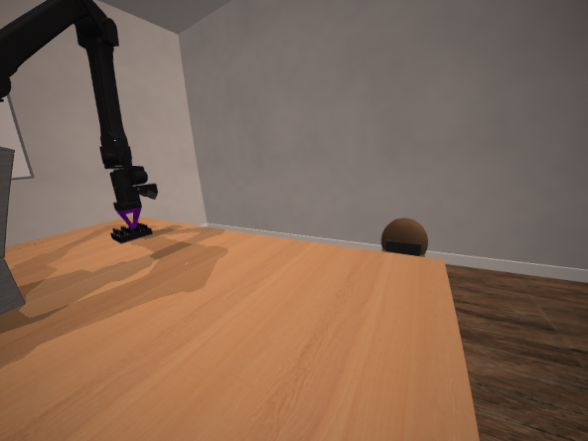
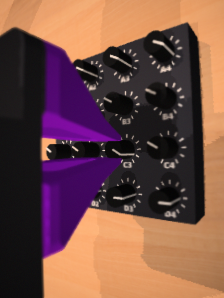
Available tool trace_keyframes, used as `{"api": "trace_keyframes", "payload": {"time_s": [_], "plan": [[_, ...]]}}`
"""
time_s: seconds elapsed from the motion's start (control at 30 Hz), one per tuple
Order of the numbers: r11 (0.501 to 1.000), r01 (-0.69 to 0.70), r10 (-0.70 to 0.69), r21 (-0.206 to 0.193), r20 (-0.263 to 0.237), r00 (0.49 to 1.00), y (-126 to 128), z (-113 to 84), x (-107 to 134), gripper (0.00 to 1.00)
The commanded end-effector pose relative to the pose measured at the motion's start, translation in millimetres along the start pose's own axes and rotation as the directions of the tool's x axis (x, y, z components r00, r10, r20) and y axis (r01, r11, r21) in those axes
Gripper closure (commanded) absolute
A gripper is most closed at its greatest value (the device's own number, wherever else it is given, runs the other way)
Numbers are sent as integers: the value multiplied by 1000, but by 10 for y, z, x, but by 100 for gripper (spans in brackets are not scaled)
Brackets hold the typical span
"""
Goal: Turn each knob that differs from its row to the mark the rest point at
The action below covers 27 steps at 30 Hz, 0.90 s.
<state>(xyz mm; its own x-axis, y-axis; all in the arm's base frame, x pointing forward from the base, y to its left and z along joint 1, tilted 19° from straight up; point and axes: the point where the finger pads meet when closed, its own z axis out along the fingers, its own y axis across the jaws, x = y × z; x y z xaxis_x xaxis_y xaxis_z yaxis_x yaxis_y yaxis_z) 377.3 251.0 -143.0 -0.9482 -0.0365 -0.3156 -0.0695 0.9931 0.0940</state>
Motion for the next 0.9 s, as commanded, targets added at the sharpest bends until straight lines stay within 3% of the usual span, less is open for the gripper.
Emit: {"api": "trace_keyframes", "payload": {"time_s": [0.0,0.47,0.87], "plan": [[1000,28,-28,-1,1,1000,-2,44,-8,92],[990,144,-144,-2,1,990,0,44,-8,92],[949,314,-314,-4,2,949,11,43,-3,92]]}}
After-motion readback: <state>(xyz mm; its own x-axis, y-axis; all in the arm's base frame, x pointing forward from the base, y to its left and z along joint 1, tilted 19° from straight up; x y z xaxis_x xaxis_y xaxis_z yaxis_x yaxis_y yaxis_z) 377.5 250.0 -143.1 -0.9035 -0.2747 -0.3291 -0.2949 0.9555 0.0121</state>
